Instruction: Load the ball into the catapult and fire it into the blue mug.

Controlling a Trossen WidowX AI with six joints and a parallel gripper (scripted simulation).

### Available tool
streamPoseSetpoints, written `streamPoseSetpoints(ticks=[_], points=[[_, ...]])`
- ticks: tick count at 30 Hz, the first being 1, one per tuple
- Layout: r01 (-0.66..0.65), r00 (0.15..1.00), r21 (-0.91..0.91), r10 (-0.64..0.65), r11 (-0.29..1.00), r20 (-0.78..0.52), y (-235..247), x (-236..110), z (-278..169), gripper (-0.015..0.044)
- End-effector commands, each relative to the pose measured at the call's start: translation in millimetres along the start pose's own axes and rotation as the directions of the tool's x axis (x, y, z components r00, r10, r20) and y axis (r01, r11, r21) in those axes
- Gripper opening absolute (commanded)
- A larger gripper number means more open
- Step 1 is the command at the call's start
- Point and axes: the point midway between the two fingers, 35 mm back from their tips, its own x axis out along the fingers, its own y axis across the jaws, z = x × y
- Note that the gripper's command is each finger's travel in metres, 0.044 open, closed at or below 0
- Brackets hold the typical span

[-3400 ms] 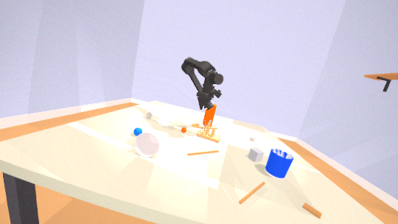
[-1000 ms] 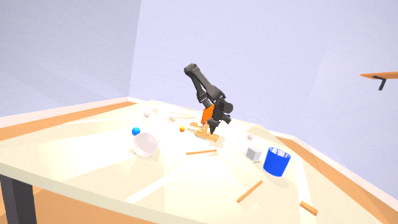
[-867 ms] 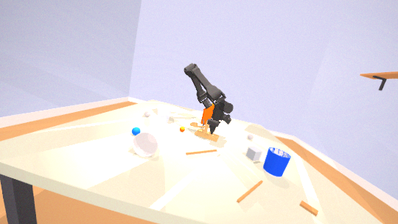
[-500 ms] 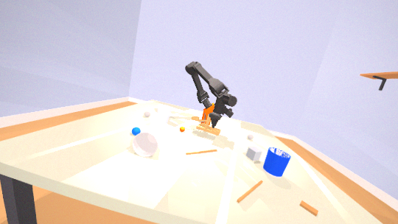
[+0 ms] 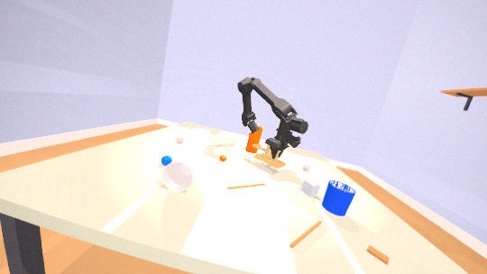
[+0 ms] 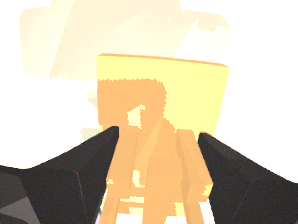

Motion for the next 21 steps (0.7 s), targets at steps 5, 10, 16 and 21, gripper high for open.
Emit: streamPoseSetpoints(ticks=[5, 10, 16, 21], points=[[0.005, 1.0, 0.264, -0.009, 0.964, 0.013, 22, -3, 40, 0.0], [0.005, 1.0, 0.272, -0.009, 0.962, 0.013, 19, -3, 40, 0.0], [0.005, 1.0, 0.272, -0.009, 0.962, 0.013, 19, -2, 40, 0.0], [0.005, 1.0, 0.271, -0.009, 0.962, 0.013, 19, 6, 41, 0.0]])
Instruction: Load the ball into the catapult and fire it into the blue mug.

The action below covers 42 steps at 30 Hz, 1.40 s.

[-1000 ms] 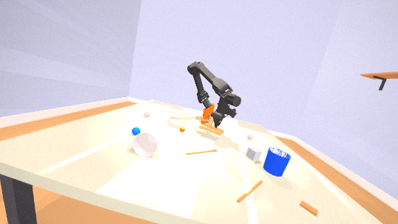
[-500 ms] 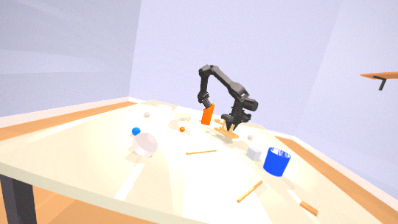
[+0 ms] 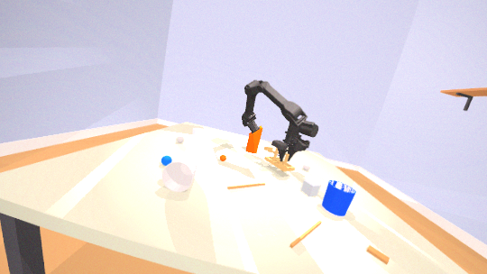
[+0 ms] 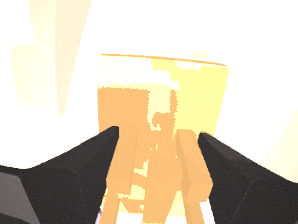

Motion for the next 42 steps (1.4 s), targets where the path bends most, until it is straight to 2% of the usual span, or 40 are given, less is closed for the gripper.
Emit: streamPoseSetpoints(ticks=[1, 23, 29, 42], points=[[0.004, 1.0, -0.001, -0.004, 1.0, 0.005, 0, 4, 1, 0.0], [0.005, 1.0, 0.0, -0.005, 1.0, 0.004, -2, 40, 1, 0.0], [-0.002, 1.0, 0.002, 0.002, 1.0, -0.008, -1, 39, -1, 0.0], [-0.002, 1.0, 0.002, 0.002, 1.0, -0.008, -1, 39, -1, 0.0341]])
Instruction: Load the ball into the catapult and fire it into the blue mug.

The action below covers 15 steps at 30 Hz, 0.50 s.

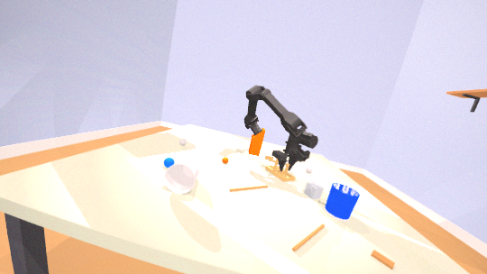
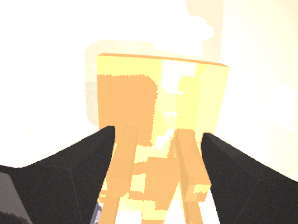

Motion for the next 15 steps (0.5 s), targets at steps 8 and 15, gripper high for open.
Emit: streamPoseSetpoints(ticks=[8, 15], points=[[-0.005, 1.0, 0.0, 0.005, 1.0, 0.004, 1, -90, 1, 0.044], [0.0, 1.0, -0.004, 0.0, 1.0, 0.012, 2, -84, 3, 0.044]])
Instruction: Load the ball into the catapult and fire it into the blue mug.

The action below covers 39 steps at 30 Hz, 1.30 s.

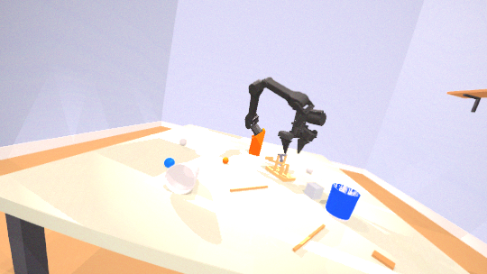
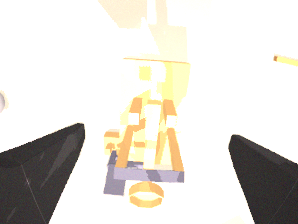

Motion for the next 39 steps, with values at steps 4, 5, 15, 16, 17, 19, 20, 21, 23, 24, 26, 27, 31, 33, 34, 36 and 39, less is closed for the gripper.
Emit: streamPoseSetpoints(ticks=[4, 5, 15, 16, 17, 19, 20, 21, 23, 24, 26, 27, 31, 33, 34, 36, 39], points=[[0.004, 1.0, -0.005, -0.004, 1.0, -0.024, 1, -2, -8, 0.044], [0.004, 1.0, -0.005, -0.004, 1.0, -0.024, 1, -2, -8, 0.044], [0.006, 1.0, -0.005, -0.006, 1.0, -0.025, 0, 45, -10, 0.044], [0.006, 1.0, -0.005, -0.006, 1.0, -0.025, 0, 45, -10, 0.044], [0.006, 1.0, -0.005, -0.006, 1.0, -0.025, 0, 45, -10, 0.044], [0.006, 1.0, -0.005, -0.006, 1.0, -0.025, 0, 47, -10, 0.044], [0.006, 1.0, -0.005, -0.006, 1.0, -0.025, 0, 49, -9, 0.044], [0.006, 1.0, -0.005, -0.006, 1.0, -0.025, 0, 50, -9, 0.044], [0.006, 1.0, -0.005, -0.006, 1.0, -0.025, 0, 54, -9, 0.044], [0.006, 1.0, -0.005, -0.006, 1.0, -0.025, 0, 55, -9, 0.044], [0.006, 1.0, -0.005, -0.006, 1.0, -0.025, 0, 59, -9, 0.044], [0.006, 1.0, -0.005, -0.006, 1.0, -0.025, 0, 60, -9, 0.044], [0.006, 1.0, -0.005, -0.006, 1.0, -0.025, 0, 67, -9, 0.044], [0.006, 1.0, -0.005, -0.006, 1.0, -0.025, 0, 70, -9, 0.044], [0.006, 1.0, -0.005, -0.006, 1.0, -0.025, 0, 72, -9, 0.044], [0.007, 1.0, -0.005, -0.007, 1.0, -0.025, 0, 75, -9, 0.044], [0.007, 1.0, -0.005, -0.007, 1.0, -0.025, 0, 80, -10, 0.044]])
